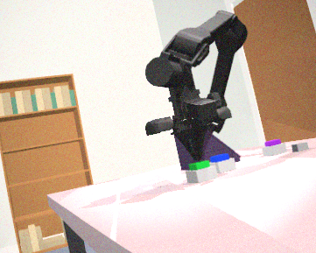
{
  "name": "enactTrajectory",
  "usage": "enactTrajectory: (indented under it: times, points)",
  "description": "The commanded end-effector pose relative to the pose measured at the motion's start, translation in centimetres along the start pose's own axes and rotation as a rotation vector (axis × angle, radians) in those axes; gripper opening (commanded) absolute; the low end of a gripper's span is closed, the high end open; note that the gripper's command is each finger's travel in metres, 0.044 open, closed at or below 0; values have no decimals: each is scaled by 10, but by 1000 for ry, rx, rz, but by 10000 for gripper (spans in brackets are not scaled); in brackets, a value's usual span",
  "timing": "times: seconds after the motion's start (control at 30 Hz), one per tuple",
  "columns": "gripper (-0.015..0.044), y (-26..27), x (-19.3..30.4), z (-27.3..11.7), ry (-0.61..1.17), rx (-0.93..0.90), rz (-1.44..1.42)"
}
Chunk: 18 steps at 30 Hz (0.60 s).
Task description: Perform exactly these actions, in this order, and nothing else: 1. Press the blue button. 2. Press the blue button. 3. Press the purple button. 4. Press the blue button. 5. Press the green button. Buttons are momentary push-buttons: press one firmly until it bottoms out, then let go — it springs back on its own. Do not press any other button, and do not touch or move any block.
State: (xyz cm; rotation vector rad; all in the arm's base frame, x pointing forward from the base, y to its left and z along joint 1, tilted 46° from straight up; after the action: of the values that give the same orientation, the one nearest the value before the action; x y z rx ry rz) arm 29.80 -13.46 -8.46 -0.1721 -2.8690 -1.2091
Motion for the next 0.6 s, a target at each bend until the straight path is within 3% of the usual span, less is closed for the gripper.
enactTrajectory:
  times: [0.0,0.1,0.2,0.57]
  points:
    - [20,0,-2,-20,-9,11,-8]
    - [20,0,-2,-20,-9,11,-8]
    - [99,24,-8,-29,-10,20,-5]
    - [387,203,-1,-66,-18,45,4]
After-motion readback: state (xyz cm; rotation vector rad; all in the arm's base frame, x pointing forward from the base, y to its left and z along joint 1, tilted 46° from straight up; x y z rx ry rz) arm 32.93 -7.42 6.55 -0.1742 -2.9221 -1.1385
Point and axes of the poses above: the point midway between the two fingers, 35 mm back from their tips, its own z axis out along the fingers, its own y axis across the jaws, x = y × z, the point moved 3 cm from there along -z, back along the fingers, and after that the axes turned 11 degrees about z, right-handed, at the moved point
